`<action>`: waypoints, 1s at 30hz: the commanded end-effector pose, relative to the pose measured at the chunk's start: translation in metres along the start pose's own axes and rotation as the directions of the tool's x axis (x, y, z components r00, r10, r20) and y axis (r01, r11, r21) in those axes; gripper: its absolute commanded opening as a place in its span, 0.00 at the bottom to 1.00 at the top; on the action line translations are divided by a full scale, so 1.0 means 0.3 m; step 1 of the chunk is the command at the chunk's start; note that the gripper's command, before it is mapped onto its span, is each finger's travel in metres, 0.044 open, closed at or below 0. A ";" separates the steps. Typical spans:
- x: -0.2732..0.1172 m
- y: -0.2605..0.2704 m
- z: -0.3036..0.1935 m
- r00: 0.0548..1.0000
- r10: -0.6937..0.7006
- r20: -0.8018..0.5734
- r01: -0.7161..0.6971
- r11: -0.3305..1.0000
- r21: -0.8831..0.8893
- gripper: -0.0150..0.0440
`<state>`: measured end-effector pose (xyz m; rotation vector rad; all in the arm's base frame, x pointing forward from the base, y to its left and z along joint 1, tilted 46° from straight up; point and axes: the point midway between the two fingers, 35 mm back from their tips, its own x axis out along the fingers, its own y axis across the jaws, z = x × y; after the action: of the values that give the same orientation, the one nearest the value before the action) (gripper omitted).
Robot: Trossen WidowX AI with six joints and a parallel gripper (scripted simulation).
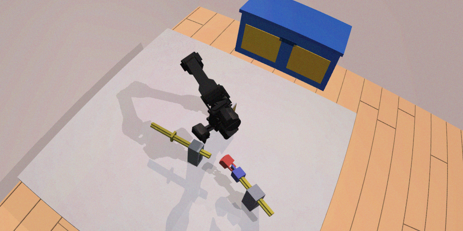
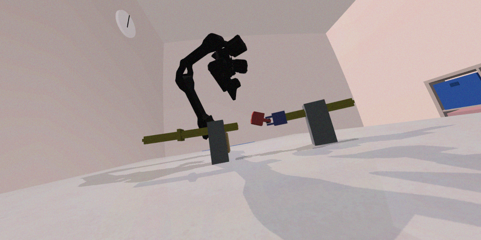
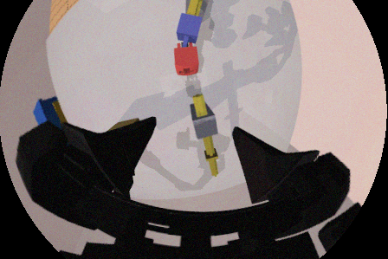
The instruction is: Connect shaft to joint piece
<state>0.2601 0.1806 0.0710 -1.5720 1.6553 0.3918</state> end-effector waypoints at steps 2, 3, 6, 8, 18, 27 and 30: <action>0.015 0.001 -0.006 1.000 -0.001 -0.016 0.003 0.993 0.116 1.00; 0.018 0.001 -0.005 1.000 -0.001 -0.018 0.003 0.989 0.145 1.00; 0.026 0.001 -0.004 1.000 0.001 -0.026 0.005 0.973 0.231 1.00; 0.032 0.001 -0.003 1.000 0.001 -0.031 0.007 0.958 0.288 1.00; 0.060 0.002 0.000 0.998 0.006 -0.056 0.026 0.834 0.551 1.00; 0.085 0.002 0.003 0.997 0.010 -0.079 0.052 0.662 0.748 1.00; 0.093 0.003 0.003 0.996 0.011 -0.086 0.063 0.594 0.802 1.00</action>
<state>0.2617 0.1641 0.0532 -0.9596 1.5511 -0.3595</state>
